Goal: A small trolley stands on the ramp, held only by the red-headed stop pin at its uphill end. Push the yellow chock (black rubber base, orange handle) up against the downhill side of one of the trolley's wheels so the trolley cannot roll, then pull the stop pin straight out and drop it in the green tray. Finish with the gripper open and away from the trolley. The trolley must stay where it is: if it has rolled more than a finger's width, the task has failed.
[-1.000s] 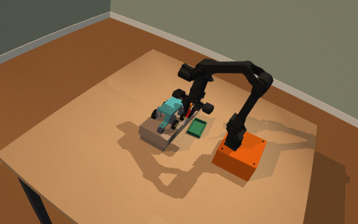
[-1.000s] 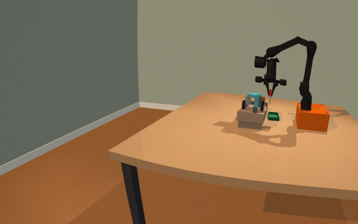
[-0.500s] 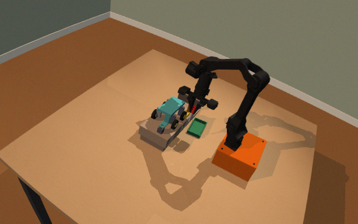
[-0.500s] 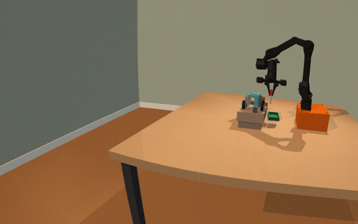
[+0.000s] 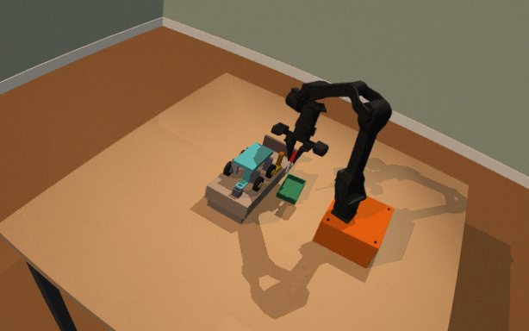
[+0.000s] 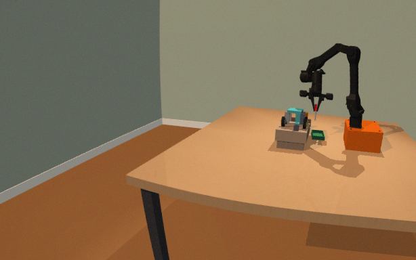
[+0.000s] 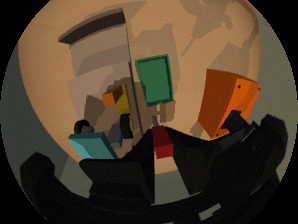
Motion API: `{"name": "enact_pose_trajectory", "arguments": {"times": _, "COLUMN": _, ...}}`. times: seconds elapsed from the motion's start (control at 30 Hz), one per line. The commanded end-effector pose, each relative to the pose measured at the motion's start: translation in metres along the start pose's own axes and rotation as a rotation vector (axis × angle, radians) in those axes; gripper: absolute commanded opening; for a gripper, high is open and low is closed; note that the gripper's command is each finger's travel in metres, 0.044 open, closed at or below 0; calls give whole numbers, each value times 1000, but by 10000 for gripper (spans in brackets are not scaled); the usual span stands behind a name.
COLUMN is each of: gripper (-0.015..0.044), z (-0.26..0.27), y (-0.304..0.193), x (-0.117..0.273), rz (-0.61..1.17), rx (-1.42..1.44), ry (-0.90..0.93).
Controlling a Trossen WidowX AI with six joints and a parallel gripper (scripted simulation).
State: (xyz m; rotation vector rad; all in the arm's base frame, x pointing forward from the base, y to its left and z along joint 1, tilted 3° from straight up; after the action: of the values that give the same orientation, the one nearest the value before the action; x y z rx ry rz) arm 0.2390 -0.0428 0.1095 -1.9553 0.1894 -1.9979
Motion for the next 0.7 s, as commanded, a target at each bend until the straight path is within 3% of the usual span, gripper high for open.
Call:
{"name": "enact_pose_trajectory", "arguments": {"times": 0.0, "gripper": 0, "z": 1, "y": 18, "x": 2, "rz": -2, "rx": -1, "ry": -3}}
{"name": "enact_pose_trajectory", "arguments": {"times": 0.27, "gripper": 0, "z": 1, "y": 27, "x": 3, "rz": -7, "rx": -21, "ry": -2}}
{"name": "enact_pose_trajectory", "arguments": {"times": 0.67, "gripper": 0, "z": -1, "y": 22, "x": 2, "rz": -74, "rx": -369, "ry": 29}}
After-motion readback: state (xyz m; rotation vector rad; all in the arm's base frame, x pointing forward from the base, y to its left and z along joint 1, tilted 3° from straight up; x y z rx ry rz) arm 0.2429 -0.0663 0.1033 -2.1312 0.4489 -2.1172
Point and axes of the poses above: the point midway between the two fingers, 35 mm back from their tips, its own x axis back along the fingers, its own z axis across the jaws, y = z × x, the point moved 3 cm from there along x, back along the fingers, and after that the axes turned 3 degrees about -x, right-handed, at the moved point
